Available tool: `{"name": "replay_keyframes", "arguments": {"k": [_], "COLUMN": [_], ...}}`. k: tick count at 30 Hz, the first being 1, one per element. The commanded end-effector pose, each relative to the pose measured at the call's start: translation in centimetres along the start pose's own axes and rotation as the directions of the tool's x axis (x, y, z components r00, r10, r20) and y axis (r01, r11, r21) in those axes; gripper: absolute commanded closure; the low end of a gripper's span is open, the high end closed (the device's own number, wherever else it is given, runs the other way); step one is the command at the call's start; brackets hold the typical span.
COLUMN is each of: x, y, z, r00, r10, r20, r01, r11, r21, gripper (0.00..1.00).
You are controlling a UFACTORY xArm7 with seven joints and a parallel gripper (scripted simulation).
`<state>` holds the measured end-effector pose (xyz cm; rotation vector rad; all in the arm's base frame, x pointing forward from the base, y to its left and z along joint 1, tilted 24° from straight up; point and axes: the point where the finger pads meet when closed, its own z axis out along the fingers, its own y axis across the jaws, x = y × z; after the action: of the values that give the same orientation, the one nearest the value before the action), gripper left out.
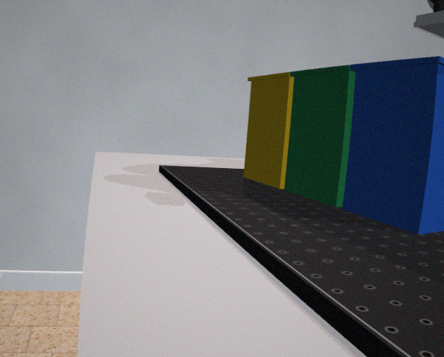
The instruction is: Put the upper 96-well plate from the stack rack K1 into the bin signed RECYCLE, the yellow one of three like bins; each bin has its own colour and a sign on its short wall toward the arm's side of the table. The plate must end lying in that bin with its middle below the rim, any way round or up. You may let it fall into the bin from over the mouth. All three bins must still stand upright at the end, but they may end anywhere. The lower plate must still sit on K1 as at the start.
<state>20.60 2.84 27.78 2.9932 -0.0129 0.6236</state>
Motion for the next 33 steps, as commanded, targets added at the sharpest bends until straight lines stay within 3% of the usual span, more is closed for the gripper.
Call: {"name": "replay_keyframes", "arguments": {"k": [1,33], "x": [0.2,0.8], "y": [1.9,11.2], "z": [-0.1,0.3], "r00": [1.0,1.0], "r10": [0.0,0.001], "r20": [-0.004,-0.003], "r01": [0.0,-0.001], "r11": [1.0,1.0], "r21": [0.002,0.001], "gripper": [1.0,1.0]}}
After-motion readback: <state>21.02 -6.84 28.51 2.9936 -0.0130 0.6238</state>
